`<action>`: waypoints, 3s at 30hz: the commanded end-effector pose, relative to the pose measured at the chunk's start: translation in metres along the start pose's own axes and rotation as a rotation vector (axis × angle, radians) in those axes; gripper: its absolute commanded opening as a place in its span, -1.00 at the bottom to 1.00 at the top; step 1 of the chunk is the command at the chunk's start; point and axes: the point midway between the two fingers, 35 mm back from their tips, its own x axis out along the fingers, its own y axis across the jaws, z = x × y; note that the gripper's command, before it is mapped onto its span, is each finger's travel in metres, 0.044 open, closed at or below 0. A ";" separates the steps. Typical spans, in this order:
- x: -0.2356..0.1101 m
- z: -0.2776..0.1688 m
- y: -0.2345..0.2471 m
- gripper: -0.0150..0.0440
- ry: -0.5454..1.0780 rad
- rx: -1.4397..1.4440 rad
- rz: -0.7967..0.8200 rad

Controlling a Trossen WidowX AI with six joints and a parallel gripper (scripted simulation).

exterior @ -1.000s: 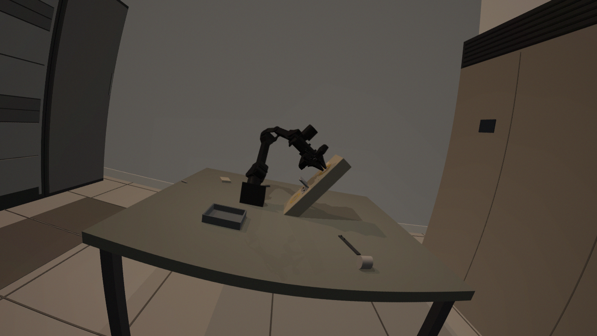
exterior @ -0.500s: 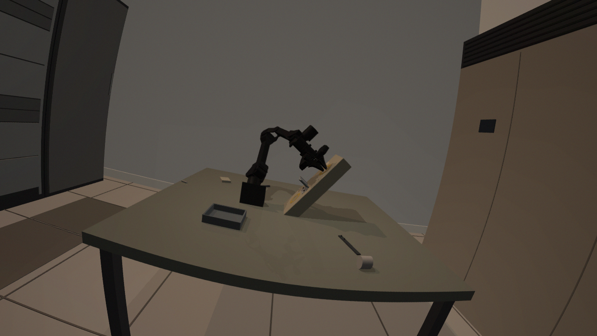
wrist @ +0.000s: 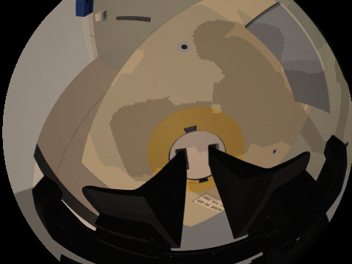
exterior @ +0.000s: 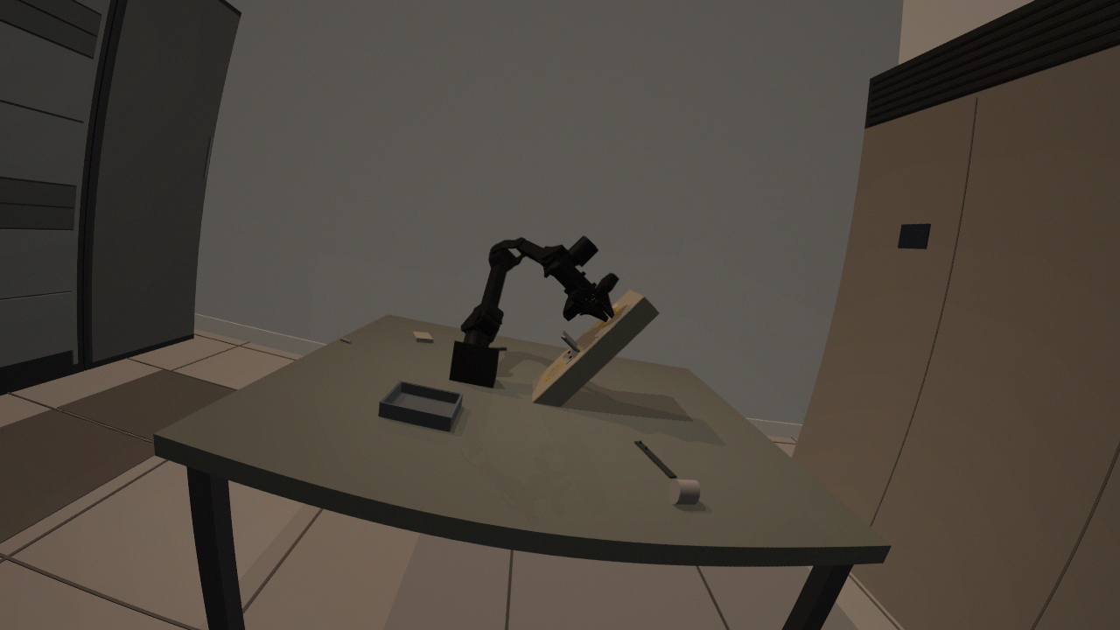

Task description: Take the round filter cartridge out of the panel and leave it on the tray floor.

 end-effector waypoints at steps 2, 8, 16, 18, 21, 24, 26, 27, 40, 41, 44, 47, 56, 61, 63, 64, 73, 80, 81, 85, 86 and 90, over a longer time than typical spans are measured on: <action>0.004 0.001 -0.001 -0.18 -0.008 0.002 0.000; 0.006 0.001 -0.001 -0.18 -0.008 0.002 0.000; 0.008 0.001 -0.001 -0.18 -0.008 0.002 0.000; 0.008 0.001 -0.001 -0.18 -0.008 0.002 0.000; 0.002 0.000 0.001 -0.25 0.004 0.009 0.003; 0.002 0.000 0.001 -0.31 0.004 0.009 0.003; 0.002 0.000 0.001 -0.36 0.004 0.009 0.003; 0.002 0.000 0.001 -0.38 0.004 0.009 0.003; 0.008 0.001 -0.001 -0.49 -0.006 -0.262 -0.001; 0.008 0.001 -0.001 -0.49 -0.007 -0.297 -0.001; 0.008 0.001 -0.001 -0.49 -0.007 -0.400 -0.001; 0.008 0.001 -0.001 -0.49 -0.007 -0.505 -0.002; 0.008 0.001 -0.001 -0.49 -0.007 -0.818 -0.003; 0.008 0.001 -0.001 -0.49 -0.007 -0.993 -0.004; 0.008 0.001 -0.001 -0.49 -0.007 -1.063 -0.004; 0.008 0.001 -0.001 -0.49 -0.007 -1.097 -0.004; 0.008 0.001 -0.001 -0.49 -0.006 -1.412 -0.006; 0.007 0.001 -0.001 -0.49 -0.006 -1.656 -0.007; 0.007 0.001 -0.001 -0.49 -0.006 -1.691 -0.007; 0.007 0.001 -0.001 -0.49 -0.005 -1.830 -0.007; 0.007 0.001 -0.001 -0.49 -0.005 -1.864 -0.007; 0.007 0.001 -0.001 -0.49 -0.005 -1.849 -0.007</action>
